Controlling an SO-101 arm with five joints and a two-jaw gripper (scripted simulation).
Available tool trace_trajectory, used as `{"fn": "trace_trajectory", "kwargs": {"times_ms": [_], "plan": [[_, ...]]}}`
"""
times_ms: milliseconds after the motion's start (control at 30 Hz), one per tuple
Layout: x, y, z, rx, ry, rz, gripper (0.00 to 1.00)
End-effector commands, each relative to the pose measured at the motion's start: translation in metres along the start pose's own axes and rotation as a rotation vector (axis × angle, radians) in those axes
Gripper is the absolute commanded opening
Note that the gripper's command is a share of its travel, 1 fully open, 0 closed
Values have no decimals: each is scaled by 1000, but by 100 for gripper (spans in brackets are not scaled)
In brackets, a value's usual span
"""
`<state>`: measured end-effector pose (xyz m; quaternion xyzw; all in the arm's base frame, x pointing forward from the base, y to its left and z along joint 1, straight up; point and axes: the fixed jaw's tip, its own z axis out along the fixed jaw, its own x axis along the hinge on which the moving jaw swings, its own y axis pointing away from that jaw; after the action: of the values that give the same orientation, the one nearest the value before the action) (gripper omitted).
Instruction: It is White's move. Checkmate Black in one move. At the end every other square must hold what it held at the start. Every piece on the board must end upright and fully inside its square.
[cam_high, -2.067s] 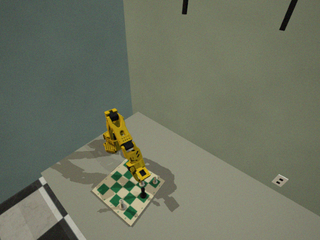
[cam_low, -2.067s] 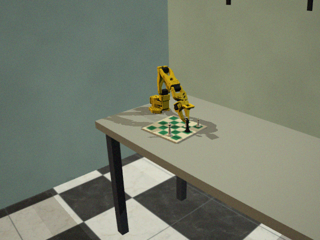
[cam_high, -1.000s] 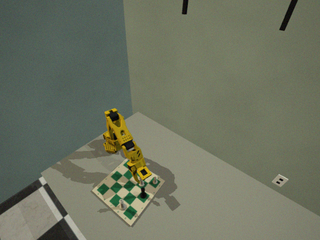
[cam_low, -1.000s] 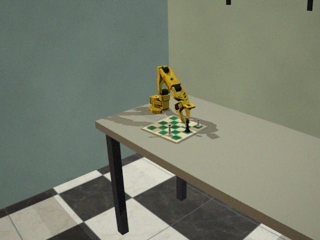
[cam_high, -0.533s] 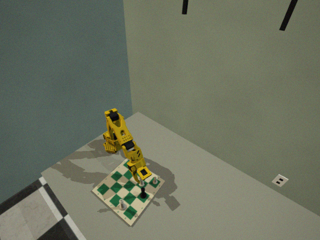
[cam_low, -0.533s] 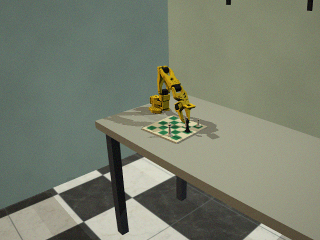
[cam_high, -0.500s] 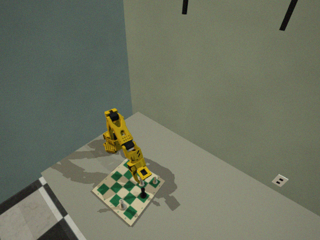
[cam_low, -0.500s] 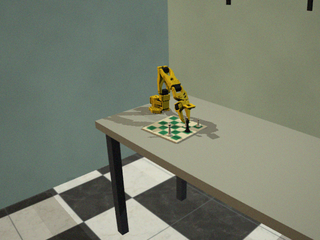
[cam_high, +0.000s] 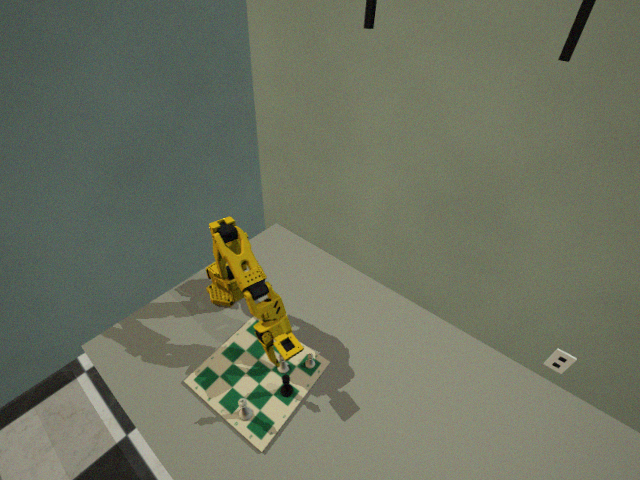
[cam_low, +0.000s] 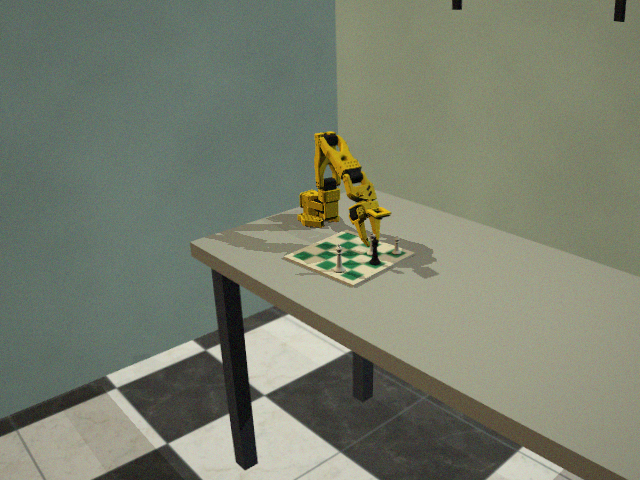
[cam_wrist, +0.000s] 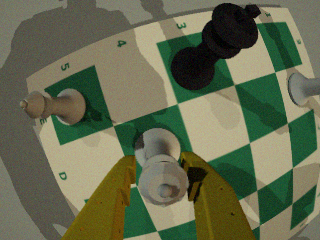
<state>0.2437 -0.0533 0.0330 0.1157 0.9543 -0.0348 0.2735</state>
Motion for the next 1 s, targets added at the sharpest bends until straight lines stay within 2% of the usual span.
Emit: {"fn": "trace_trajectory", "kwargs": {"times_ms": [0,233,567,967], "plan": [[3,1,-2,-2,9,9,12],[1,1,-5,-2,9,9,12],[-6,1,-17,-2,9,9,12],[-22,1,-44,-2,9,9,12]]}}
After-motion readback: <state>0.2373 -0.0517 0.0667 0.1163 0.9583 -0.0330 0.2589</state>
